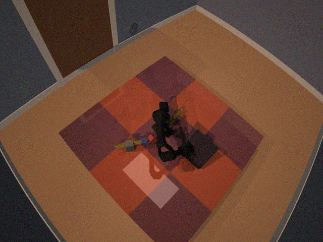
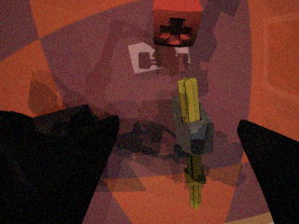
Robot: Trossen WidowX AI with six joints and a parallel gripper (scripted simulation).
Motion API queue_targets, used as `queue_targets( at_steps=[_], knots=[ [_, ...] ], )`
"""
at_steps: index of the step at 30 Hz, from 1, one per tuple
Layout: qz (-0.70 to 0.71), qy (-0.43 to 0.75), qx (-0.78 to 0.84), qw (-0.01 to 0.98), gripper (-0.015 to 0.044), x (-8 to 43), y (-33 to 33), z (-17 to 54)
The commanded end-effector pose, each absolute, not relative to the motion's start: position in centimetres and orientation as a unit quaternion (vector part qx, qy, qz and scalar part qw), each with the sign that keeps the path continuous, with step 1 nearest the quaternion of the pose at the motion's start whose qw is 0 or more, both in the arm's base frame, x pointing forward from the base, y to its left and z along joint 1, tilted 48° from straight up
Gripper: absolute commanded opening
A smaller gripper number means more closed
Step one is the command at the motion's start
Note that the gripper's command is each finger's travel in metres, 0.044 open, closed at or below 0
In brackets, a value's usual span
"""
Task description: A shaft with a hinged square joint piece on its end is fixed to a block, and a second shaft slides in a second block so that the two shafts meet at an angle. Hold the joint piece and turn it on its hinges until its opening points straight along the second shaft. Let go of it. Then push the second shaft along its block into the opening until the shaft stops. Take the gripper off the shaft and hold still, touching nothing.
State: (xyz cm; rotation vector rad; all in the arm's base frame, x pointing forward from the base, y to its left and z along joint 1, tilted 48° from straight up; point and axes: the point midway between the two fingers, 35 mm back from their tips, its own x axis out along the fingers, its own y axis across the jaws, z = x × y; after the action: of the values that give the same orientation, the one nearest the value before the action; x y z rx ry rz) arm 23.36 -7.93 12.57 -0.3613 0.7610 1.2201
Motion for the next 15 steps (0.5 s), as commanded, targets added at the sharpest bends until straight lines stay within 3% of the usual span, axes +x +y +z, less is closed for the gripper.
queue_targets(
  at_steps=[1, 15],
  knots=[
    [0.557, 0.347, -0.160, 0.738, 0.0440, 23.6, -6.7, 11.5],
    [0.561, 0.346, -0.151, 0.736, 0.0440, 24.0, -3.0, 8.2]
  ],
)
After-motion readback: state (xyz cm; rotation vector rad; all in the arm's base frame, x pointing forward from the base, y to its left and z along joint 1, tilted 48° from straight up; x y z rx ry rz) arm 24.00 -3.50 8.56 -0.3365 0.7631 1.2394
